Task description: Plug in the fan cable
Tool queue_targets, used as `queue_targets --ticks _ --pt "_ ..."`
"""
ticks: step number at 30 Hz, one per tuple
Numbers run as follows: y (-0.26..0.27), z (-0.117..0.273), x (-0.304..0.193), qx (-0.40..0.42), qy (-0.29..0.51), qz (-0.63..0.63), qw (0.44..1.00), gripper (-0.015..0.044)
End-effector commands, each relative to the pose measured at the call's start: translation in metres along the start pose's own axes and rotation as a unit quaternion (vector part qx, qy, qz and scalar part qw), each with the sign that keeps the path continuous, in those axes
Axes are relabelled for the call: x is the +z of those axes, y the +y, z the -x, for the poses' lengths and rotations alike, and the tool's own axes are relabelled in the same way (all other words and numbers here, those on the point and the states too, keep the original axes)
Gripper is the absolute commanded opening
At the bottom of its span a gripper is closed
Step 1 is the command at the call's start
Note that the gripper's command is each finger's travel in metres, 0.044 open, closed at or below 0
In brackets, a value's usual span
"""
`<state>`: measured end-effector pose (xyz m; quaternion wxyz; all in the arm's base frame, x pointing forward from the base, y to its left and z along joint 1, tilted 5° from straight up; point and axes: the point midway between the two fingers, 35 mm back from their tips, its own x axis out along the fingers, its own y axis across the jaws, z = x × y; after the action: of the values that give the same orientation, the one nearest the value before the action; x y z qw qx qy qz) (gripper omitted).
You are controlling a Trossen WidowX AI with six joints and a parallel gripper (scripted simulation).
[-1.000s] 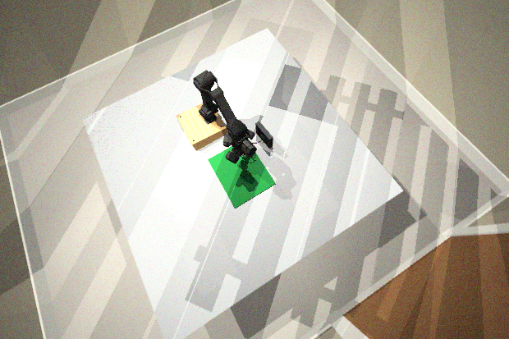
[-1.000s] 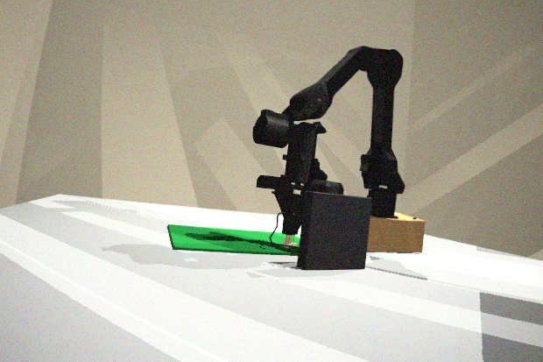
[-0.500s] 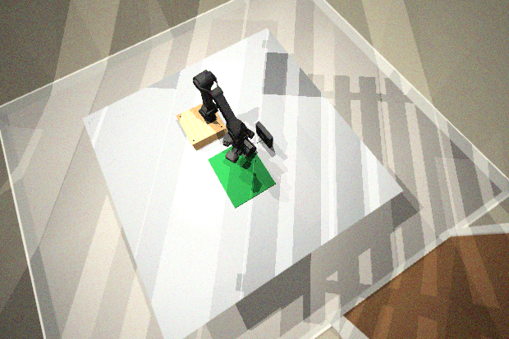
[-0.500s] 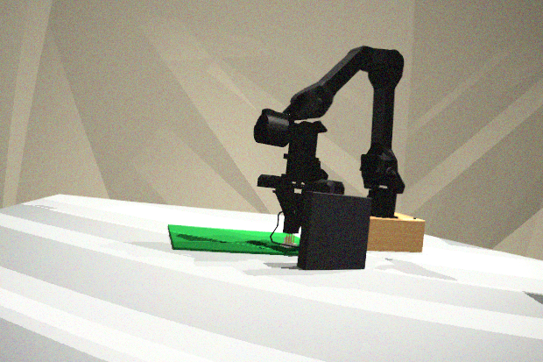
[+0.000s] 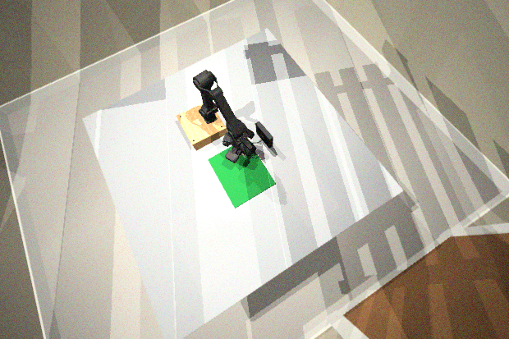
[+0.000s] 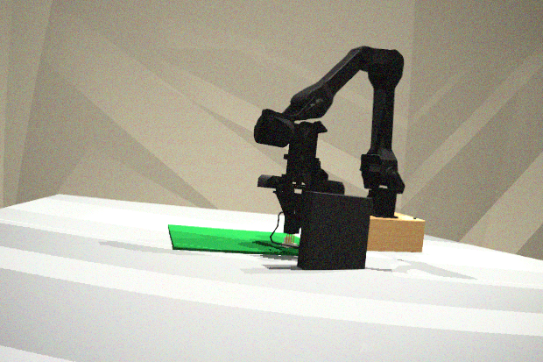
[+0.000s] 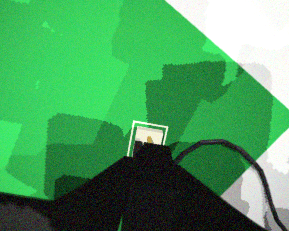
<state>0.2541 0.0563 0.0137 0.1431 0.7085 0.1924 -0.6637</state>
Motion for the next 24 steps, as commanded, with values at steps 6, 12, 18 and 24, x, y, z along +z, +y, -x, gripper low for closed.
queue_targets --ticks 6,12,18,24 --pt "0.0011 0.0012 -0.0014 0.002 -0.001 0.003 1.000 0.0000" --pt "0.0014 0.0014 -0.0025 0.002 -0.001 0.003 1.000 0.0000" --pt "0.0014 0.0014 -0.0025 0.002 -0.001 0.003 1.000 0.0000" --pt "0.0014 0.0014 -0.0025 0.002 -0.001 0.003 1.000 0.0000"
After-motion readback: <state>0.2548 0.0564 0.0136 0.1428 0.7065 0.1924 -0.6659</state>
